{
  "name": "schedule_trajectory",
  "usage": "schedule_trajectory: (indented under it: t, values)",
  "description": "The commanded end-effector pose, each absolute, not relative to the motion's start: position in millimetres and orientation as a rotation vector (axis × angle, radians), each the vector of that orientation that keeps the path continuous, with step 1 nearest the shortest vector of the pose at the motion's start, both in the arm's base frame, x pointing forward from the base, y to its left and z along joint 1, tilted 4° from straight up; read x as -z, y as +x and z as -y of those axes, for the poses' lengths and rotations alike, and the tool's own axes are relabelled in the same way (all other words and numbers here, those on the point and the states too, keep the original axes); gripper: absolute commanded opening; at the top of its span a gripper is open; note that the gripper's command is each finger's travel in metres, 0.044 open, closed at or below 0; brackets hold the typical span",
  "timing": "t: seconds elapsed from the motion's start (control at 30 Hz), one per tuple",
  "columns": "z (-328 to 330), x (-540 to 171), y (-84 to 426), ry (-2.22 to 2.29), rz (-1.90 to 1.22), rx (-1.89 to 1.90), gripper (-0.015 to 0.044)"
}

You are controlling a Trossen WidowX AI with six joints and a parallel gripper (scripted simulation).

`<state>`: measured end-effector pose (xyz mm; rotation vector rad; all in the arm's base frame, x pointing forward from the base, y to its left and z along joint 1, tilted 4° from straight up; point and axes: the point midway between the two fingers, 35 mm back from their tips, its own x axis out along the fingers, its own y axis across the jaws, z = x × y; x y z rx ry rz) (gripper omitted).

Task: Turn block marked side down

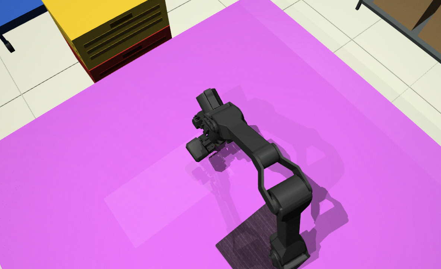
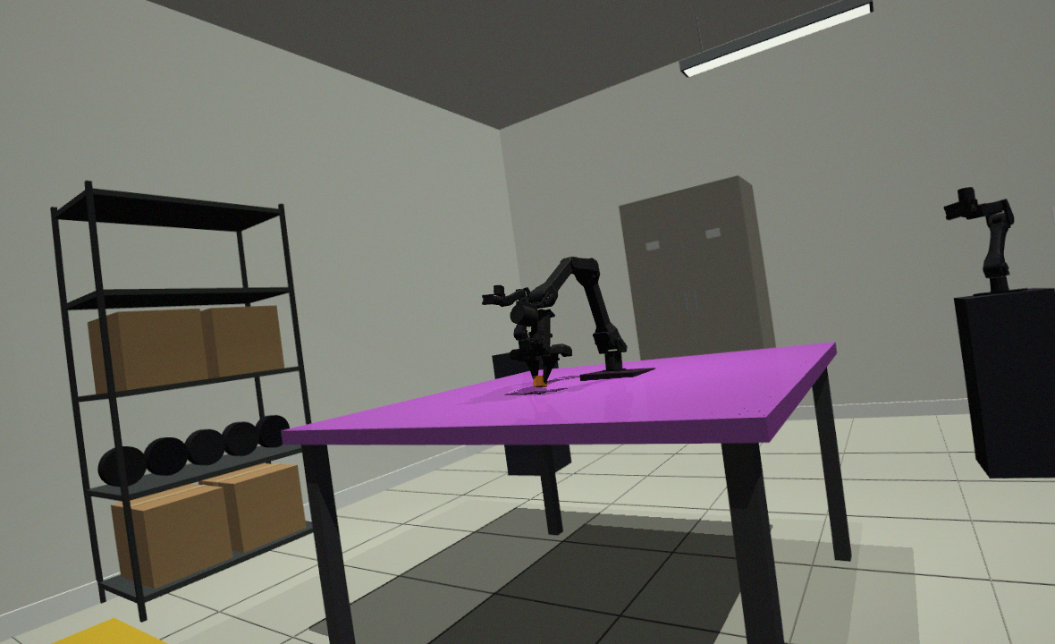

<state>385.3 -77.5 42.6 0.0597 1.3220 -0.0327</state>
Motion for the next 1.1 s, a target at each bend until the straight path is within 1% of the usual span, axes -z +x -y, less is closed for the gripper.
schedule_trajectory:
  t: [0.0,0.53,1.07]
  values:
    - [77.6,-43.4,384.7,0.063,-1.265,0.035,0.0000]
    - [76.4,-43.7,377.9,0.052,-1.077,0.037,0.0000]
    - [79.3,-20.1,389.2,0.069,-0.836,0.050,0.0000]
